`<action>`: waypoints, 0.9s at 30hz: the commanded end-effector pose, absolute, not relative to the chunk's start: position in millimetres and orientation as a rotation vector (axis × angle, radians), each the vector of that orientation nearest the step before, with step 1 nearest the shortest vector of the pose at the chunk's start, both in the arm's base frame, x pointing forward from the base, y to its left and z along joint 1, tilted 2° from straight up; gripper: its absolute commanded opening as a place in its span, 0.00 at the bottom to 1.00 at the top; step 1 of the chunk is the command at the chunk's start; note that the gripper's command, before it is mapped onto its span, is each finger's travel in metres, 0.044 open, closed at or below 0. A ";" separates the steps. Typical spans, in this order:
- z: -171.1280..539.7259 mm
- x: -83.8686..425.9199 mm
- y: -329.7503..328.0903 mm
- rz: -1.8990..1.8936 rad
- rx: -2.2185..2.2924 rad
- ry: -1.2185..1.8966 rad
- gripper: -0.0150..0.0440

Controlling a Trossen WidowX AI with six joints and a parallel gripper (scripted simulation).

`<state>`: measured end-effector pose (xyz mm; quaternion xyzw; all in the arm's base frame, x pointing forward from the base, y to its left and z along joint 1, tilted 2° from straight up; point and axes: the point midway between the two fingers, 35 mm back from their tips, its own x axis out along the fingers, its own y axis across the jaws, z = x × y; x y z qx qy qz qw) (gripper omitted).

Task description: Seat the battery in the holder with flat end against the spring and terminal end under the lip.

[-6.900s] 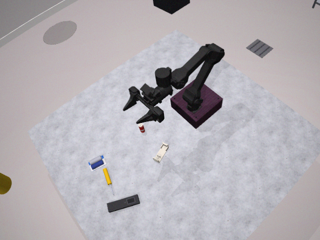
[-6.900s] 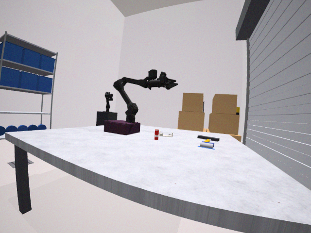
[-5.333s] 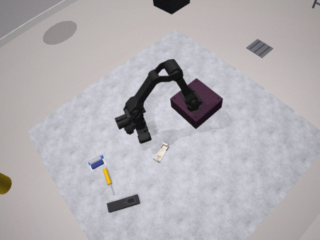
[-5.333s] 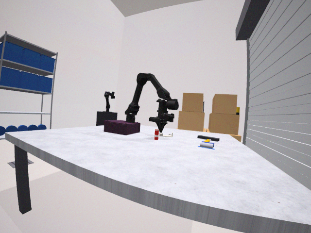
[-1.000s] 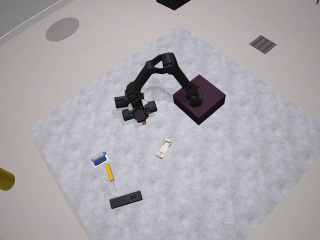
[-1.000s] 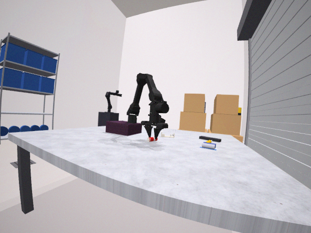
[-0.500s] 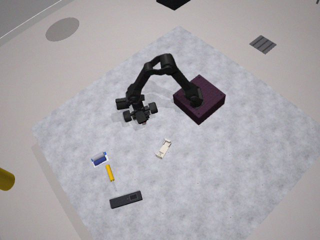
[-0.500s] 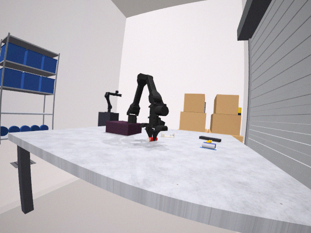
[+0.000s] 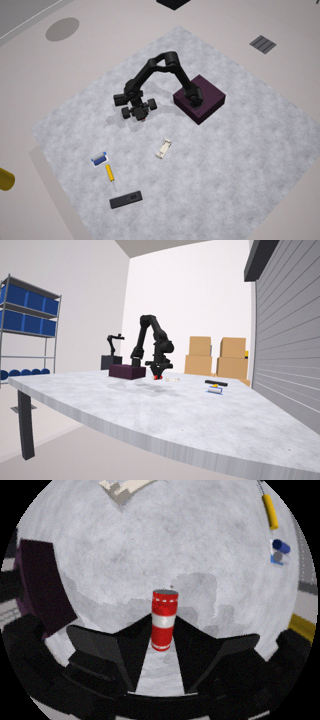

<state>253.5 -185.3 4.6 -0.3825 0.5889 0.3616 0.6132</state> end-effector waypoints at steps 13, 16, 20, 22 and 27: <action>25.4 278.8 -128.8 0.725 -0.788 1.407 0.40; 28.0 286.4 -110.0 0.663 -0.723 1.420 0.40; 31.4 294.2 -83.9 0.582 -0.633 1.438 0.40; 33.1 297.1 -70.7 0.542 -0.588 1.447 0.40; 37.4 301.8 -37.1 0.442 -0.474 1.467 0.40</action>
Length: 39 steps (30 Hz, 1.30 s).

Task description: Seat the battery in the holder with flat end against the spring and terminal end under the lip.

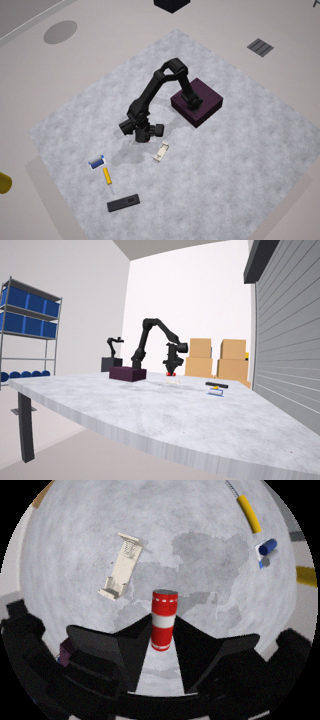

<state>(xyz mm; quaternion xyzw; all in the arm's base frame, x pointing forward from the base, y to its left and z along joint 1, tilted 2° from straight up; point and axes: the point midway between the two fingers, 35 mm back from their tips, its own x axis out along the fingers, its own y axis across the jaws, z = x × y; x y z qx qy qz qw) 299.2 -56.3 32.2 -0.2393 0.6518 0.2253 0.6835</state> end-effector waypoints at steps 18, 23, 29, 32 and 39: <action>47.0 296.2 39.5 0.211 -0.205 1.499 0.40; 38.8 295.8 38.8 0.205 -0.212 1.549 0.40; 25.2 294.1 38.1 0.201 -0.226 1.637 0.40; 18.3 292.9 37.6 0.200 -0.233 1.681 0.40; 6.3 290.7 36.5 0.201 -0.243 1.760 0.40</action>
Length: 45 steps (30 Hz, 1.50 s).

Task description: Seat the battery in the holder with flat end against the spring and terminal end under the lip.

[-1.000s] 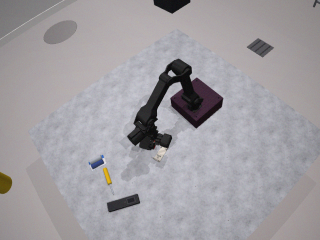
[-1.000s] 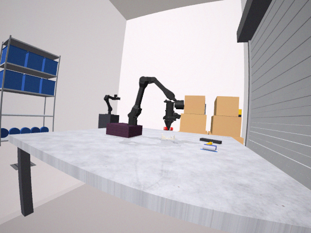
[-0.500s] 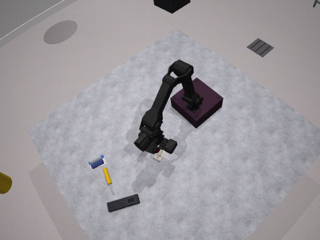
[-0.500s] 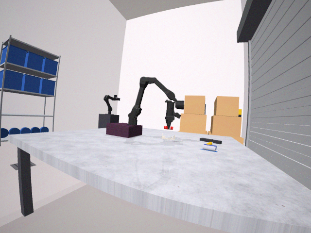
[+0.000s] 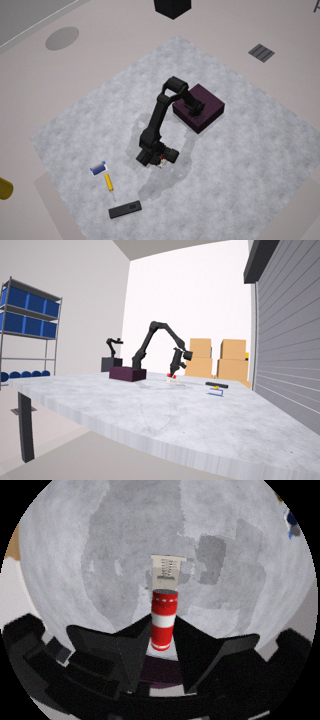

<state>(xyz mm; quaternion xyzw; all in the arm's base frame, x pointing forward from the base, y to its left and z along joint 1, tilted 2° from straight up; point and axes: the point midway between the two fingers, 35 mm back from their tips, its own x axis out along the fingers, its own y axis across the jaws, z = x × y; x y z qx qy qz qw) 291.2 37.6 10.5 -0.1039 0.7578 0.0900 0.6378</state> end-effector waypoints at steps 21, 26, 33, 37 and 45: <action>-1.3 296.2 37.9 0.192 -0.254 1.886 0.40; -3.4 297.6 38.2 0.188 -0.257 1.920 0.40; -6.4 299.3 38.7 0.183 -0.262 1.967 0.40; -8.2 300.3 39.0 0.180 -0.265 1.994 0.40; -9.8 301.4 39.1 0.181 -0.262 2.019 0.40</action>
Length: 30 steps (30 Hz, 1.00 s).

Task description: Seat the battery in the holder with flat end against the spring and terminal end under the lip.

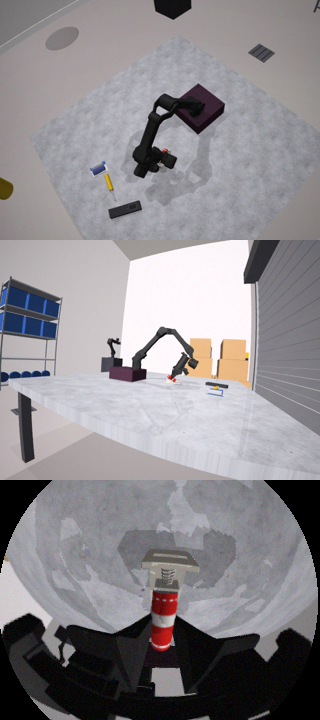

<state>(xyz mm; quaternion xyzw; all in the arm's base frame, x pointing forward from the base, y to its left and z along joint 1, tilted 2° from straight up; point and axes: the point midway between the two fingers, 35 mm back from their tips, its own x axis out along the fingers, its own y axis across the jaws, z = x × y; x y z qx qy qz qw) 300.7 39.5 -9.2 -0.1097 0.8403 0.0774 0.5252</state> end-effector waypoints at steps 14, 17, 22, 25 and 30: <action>-11.1 310.4 41.6 0.182 -0.259 2.018 0.40; -11.1 312.3 42.1 0.182 -0.259 2.019 0.40; -11.2 315.1 42.9 0.182 -0.259 2.020 0.40; -11.2 316.7 43.3 0.182 -0.259 2.021 0.40; -11.1 319.2 44.1 0.182 -0.260 2.023 0.40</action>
